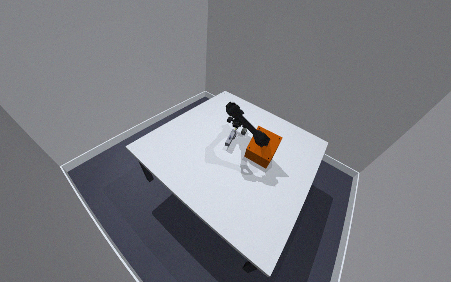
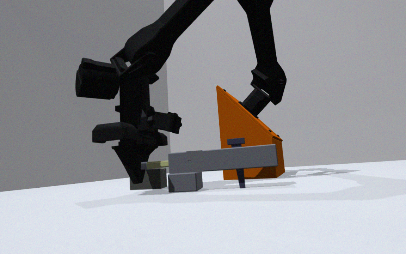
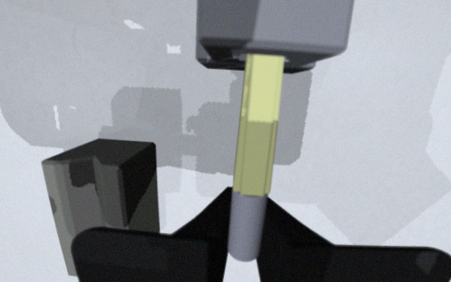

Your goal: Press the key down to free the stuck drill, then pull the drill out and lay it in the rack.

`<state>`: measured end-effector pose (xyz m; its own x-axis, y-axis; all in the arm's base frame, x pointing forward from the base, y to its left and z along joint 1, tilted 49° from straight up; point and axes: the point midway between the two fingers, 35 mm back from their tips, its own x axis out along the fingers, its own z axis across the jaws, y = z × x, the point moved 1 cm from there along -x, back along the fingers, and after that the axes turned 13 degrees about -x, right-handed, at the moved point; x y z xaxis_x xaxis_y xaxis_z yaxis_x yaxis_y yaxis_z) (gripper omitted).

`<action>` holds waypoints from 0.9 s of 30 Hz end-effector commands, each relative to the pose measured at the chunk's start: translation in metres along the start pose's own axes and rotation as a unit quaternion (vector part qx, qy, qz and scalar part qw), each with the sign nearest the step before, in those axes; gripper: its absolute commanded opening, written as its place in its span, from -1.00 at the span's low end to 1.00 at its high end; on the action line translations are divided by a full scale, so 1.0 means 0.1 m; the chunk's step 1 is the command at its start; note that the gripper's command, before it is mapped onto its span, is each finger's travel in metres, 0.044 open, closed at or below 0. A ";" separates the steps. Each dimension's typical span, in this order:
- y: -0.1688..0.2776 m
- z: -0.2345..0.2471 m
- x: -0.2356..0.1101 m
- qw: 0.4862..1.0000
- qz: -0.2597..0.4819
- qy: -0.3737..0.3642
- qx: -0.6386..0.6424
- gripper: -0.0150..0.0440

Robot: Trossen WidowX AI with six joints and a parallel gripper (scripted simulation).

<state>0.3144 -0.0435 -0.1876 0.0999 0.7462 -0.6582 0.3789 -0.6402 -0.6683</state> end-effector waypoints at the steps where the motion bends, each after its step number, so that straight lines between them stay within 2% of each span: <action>1: 0.00 0.00 0.00 1.000 0.000 0.000 0.000 -0.40; 17: -0.04 -0.01 0.02 1.000 0.002 0.000 -0.002 1.00; 27: -0.08 -0.02 0.04 1.000 0.002 0.000 -0.002 1.00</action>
<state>0.3141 -0.0369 -0.1854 0.1016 0.7401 -0.6648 0.3875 -0.6449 -0.6588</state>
